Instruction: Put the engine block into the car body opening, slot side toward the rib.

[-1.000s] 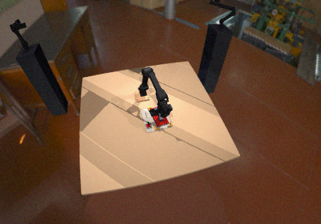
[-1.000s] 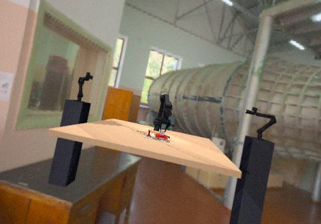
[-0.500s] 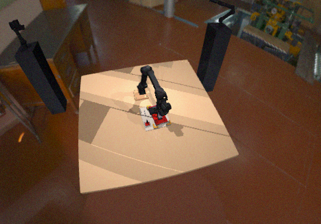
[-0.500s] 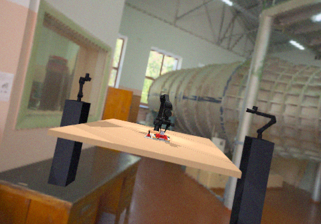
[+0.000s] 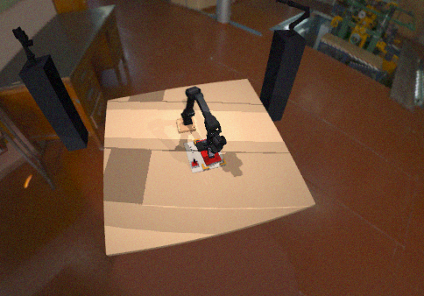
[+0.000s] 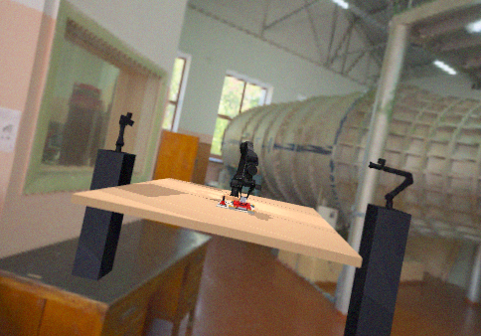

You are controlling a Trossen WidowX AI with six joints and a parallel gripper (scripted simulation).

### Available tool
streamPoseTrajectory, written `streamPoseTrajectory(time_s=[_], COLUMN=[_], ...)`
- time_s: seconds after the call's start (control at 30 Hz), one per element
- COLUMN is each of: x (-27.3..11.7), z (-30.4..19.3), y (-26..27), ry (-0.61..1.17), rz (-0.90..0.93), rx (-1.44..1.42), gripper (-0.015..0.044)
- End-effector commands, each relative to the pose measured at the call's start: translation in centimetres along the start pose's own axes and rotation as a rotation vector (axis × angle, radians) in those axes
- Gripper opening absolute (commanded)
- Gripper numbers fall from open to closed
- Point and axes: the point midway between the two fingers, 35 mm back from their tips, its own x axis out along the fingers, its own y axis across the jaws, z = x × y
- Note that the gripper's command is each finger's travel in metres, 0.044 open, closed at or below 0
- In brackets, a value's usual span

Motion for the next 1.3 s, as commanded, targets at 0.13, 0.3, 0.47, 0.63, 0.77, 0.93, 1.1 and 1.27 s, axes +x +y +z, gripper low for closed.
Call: streamPoseTrajectory(time_s=[0.13, 0.3, 0.47, 0.63, 0.77, 0.93, 1.1, 1.27], x=[0.2, 0.3, 0.4, 0.6, 0.7, 0.8, 0.9, 1.1], z=[0.1, 0.1, 0.1, 0.1, 0.1, 0.1, 0.1, 0.1], y=[0.0, 0.0, 0.0, 0.0, 0.0, 0.0, 0.0, 0.0], ry=[-0.003, -0.003, -0.003, -0.003, -0.003, -0.003, -0.003, -0.003], rz=[-0.002, -0.002, -0.002, -0.002, -0.002, -0.002, -0.002, -0.002], rx=[-0.043, -0.001, 0.007, 0.001, -0.004, -0.009, -0.01, -0.009], gripper=[0.0158, 0.0158, 0.0158, 0.0158, 0.0158, 0.0158, 0.0158, 0.0158])
